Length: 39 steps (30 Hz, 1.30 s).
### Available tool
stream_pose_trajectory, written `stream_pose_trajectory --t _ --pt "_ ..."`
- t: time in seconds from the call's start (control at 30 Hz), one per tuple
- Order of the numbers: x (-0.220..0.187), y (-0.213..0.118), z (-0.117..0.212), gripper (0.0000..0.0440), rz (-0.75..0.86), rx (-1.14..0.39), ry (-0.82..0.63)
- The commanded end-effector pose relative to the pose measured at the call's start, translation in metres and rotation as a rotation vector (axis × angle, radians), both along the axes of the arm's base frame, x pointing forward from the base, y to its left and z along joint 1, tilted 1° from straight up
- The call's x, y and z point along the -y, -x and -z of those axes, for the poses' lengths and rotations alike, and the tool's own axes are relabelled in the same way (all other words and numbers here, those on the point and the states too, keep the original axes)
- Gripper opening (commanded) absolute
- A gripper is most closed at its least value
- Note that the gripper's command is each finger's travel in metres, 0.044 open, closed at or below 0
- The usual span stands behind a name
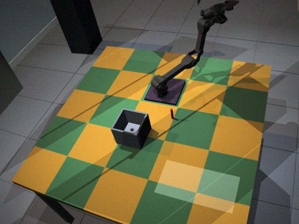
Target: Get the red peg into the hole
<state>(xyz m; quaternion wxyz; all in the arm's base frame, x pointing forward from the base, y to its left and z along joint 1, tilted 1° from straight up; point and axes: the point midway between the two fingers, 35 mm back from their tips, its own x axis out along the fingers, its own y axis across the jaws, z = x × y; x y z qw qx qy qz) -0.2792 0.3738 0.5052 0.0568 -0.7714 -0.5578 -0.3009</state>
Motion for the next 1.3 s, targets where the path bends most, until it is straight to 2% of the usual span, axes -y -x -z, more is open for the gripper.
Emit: stream_pose_trajectory --t 0.0,0.07,0.33,0.63,0.97,1.27 --pt "0.003 -0.003 -0.004 0.0422 -0.002 -0.010 -0.018" --pt "0.010 -0.011 -0.015 0.0440 -0.013 -0.045 -0.063" --pt "0.051 -0.068 -0.064 0.0440 -0.038 -0.211 -0.277" --pt "0.090 -0.143 -0.100 0.0440 -0.002 -0.360 -0.509" --pt "0.147 -0.217 -0.124 0.0440 0.048 -0.493 -0.793" --pt "0.210 -0.273 -0.130 0.0440 0.088 -0.592 -1.055"
